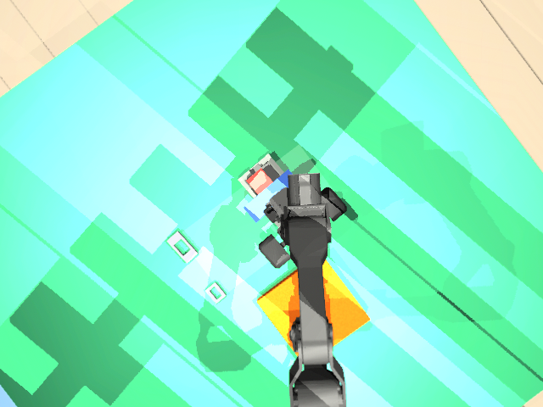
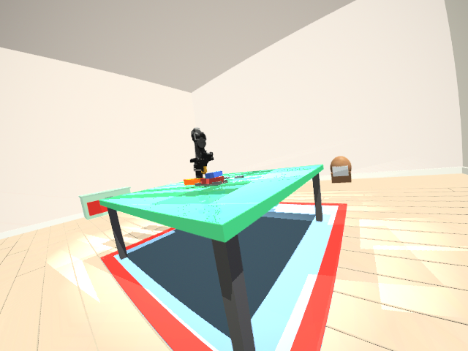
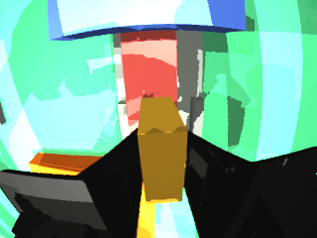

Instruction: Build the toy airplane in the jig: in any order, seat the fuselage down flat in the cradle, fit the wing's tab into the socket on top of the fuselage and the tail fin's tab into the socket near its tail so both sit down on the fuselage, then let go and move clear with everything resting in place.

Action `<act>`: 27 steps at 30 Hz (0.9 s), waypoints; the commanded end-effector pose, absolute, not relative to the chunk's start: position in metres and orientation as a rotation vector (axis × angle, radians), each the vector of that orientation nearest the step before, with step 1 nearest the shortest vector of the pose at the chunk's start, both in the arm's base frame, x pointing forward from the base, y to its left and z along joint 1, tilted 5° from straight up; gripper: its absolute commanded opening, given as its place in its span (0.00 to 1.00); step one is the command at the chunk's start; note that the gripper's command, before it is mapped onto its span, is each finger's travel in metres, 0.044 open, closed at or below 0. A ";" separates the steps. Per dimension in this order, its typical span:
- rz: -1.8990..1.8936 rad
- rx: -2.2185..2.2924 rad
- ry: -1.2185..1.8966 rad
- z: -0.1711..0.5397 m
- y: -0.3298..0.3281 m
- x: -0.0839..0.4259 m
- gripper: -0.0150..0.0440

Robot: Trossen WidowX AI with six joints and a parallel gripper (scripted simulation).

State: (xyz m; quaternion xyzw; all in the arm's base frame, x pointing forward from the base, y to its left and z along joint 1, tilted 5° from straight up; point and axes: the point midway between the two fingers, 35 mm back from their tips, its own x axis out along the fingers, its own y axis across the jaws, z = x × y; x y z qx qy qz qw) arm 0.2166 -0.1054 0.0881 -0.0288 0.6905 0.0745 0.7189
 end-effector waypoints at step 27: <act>0.171 -0.065 1.530 0.057 -0.102 0.217 0.30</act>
